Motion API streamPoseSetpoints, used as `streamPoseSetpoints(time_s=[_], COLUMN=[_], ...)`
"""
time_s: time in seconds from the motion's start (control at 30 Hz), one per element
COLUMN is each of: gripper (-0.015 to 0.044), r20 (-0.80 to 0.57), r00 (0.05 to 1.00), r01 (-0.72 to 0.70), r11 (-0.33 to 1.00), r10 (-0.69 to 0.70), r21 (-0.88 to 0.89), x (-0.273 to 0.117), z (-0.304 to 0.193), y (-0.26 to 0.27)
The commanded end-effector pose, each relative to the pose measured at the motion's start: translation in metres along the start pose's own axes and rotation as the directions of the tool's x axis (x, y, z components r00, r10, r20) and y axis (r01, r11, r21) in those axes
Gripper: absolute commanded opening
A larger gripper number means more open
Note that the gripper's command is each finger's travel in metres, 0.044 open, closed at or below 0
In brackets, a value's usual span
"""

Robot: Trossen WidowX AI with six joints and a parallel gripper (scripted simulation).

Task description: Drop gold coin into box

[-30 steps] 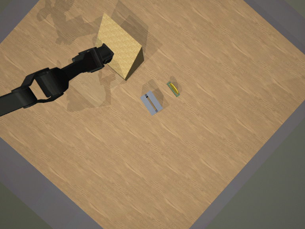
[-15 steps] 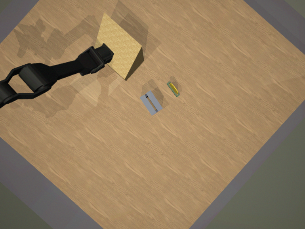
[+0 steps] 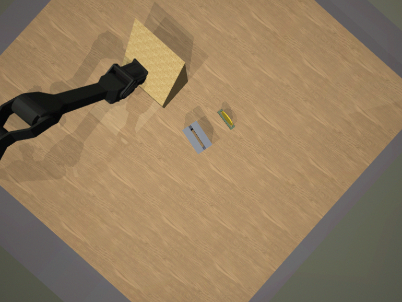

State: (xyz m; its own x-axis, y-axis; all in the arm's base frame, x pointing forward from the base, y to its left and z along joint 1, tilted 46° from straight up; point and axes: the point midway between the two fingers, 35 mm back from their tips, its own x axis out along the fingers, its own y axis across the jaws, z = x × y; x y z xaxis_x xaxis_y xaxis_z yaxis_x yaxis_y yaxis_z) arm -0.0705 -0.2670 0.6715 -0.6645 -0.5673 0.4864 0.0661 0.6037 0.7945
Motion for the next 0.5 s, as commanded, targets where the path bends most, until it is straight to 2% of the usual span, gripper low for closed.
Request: streamPoseSetpoints(time_s=[0.0,0.23,0.47], gripper=[0.0161,0.0161,0.0161], r20=[-0.109,-0.311,-0.477], r00=[0.989,0.905,0.743], r01=[0.092,0.228,0.263], r11=[0.994,0.947,0.86], r10=[-0.099,-0.292,-0.469], r21=[-0.064,-0.227,-0.436], x=[-0.012,-0.061,-0.142], z=[-0.039,-0.116,-0.184], y=[-0.036,-0.102,-0.16])
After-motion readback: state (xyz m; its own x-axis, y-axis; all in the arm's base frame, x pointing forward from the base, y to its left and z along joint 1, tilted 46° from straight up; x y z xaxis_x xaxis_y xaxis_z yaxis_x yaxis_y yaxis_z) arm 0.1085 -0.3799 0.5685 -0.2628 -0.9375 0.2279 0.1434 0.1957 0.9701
